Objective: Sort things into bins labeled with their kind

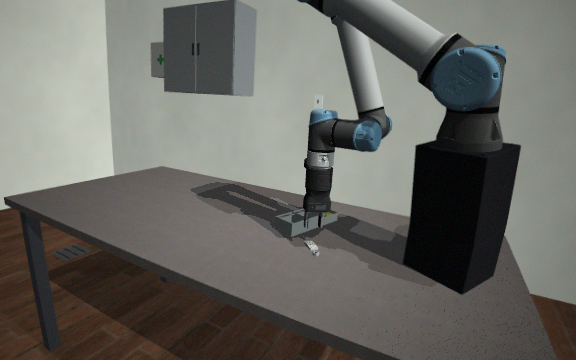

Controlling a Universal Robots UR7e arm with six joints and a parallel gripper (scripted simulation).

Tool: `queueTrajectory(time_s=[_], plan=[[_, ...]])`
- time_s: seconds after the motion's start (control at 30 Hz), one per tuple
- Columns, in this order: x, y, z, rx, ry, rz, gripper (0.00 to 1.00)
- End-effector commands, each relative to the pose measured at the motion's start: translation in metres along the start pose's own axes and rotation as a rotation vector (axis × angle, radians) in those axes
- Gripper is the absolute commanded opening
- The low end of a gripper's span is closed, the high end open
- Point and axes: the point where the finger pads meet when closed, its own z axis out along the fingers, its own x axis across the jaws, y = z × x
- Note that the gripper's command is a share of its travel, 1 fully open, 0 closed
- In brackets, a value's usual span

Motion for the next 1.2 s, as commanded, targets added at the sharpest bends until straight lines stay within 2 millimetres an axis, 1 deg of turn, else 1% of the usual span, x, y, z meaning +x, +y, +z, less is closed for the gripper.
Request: queueTrajectory(time_s=[0.0, 0.4, 1.17], plan=[[0.0010, -0.0047, -0.0003, 0.001, -0.014, -0.150, 0.79], [0.0022, -0.0078, -0.0003, 0.001, -0.014, -0.150, 0.79], [0.0022, -0.0074, -0.0003, 0.001, -0.014, -0.150, 0.79]])
